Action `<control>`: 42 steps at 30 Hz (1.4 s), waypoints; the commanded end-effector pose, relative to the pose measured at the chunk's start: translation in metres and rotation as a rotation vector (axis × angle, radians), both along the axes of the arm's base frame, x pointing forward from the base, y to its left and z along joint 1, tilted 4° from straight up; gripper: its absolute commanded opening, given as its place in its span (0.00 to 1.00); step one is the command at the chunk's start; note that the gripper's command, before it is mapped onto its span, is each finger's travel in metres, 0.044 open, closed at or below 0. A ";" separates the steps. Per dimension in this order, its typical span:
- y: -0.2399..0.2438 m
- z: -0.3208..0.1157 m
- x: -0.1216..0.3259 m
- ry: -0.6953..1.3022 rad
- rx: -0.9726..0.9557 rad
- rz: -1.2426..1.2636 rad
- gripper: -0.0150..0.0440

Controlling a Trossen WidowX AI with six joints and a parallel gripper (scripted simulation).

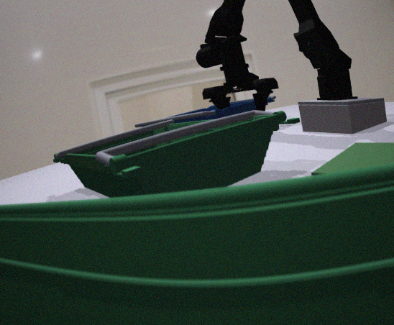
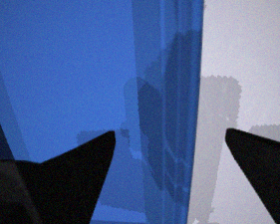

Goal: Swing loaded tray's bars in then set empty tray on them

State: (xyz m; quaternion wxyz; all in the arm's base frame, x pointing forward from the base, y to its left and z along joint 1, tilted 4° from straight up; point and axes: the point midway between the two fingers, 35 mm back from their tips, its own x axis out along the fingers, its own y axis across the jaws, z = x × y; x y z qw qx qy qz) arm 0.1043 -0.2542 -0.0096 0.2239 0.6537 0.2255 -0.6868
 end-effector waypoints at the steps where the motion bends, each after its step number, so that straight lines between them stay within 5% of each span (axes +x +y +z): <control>1: 0.002 -0.002 -0.001 0.003 0.005 0.005 0.88; 11: 0.002 -0.002 -0.001 0.003 0.005 0.005 0.63; 42: 0.002 0.000 -0.001 0.003 0.005 0.005 0.28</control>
